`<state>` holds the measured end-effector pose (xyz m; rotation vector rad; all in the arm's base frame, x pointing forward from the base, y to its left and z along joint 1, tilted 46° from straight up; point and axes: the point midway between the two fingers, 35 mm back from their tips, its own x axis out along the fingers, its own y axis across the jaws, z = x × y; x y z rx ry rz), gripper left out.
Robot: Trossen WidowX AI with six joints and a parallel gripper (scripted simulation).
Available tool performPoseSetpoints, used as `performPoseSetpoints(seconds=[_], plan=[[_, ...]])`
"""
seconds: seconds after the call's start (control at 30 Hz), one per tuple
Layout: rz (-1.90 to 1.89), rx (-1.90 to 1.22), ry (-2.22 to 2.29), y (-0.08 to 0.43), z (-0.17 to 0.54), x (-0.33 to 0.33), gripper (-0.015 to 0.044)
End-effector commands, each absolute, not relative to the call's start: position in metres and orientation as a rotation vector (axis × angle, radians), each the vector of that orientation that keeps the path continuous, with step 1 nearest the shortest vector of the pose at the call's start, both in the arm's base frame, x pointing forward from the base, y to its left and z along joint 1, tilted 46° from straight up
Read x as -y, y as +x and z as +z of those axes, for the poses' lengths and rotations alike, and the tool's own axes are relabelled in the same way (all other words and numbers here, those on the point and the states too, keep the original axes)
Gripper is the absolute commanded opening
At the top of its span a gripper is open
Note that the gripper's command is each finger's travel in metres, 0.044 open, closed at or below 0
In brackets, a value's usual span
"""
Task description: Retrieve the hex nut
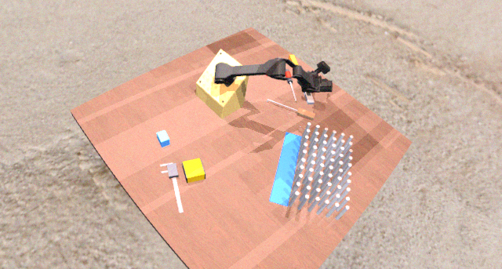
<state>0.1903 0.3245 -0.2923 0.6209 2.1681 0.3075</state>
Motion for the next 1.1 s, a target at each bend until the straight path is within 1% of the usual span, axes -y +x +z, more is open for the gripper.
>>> performPoseSetpoints(seconds=[0.0, 0.03, 0.23, 0.37, 0.47, 0.67, 0.97, 1.07], plan=[[0.307, -2.168, 0.621, 0.189, -0.292, -0.324, 0.0426], [0.307, -2.168, 0.621, 0.186, -0.291, -0.322, 0.044], [0.305, -2.171, 0.621, 0.15, -0.277, -0.303, 0.044], [0.318, -2.155, 0.618, 0.153, -0.275, -0.303, 0.044], [0.382, -2.069, 0.602, 0.173, -0.262, -0.303, 0.044], [0.541, -1.764, 0.518, 0.24, -0.216, -0.29, 0.044], [0.617, -1.291, 0.303, 0.329, -0.134, -0.238, 0.044], [0.62, -1.222, 0.244, 0.342, -0.119, -0.223, 0.044]])
